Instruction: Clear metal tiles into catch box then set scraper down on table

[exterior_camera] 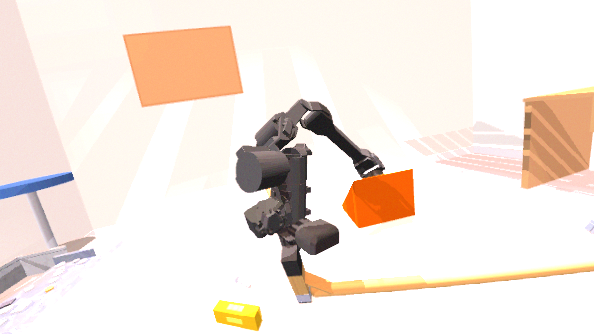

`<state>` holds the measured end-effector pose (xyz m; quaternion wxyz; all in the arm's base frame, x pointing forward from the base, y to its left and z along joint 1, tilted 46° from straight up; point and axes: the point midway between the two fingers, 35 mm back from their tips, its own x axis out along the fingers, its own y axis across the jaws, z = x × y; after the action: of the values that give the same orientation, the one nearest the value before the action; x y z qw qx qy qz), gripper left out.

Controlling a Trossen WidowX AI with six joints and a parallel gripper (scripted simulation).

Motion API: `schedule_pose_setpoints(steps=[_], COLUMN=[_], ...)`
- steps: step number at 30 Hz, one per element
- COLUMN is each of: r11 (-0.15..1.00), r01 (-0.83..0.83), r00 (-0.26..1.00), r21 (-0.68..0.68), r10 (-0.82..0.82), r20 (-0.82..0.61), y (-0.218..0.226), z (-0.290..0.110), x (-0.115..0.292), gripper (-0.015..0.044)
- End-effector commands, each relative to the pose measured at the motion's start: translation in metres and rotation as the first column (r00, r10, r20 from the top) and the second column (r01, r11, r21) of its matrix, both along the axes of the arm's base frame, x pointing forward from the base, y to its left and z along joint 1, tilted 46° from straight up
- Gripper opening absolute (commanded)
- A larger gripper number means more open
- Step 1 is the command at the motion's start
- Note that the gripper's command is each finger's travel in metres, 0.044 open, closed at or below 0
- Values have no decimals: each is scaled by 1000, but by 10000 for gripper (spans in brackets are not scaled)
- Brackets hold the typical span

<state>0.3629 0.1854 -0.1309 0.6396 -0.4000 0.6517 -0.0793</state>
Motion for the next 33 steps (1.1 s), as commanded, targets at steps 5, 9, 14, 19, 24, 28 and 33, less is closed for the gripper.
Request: schedule_pose_setpoints(steps=[5, 9, 14, 19, 24, 28, 33], r11=[1000, 1000, 1000, 1000, 1000, 1000, 1000], r01=[-1, -1, -1, -1, -1, -1, -1], r00=[1000, 1000, 1000, 1000, 1000, 1000, 1000], r21=[10, 10, 11, 11, 12, 12, 13], r10=[1, 1, 1, 1, 1, 1, 1], r20=[-4, -4, -4, -4, -3, -3, -3], y=[13, 18, 23, 28, 34, 38, 42], z=[-10, -14, -19, -25, -30, -35, -40], x=[-2, -2, -3, -4, -5, -5, -7], gripper=[0, 0, 0, 0, 0, 0, 0])
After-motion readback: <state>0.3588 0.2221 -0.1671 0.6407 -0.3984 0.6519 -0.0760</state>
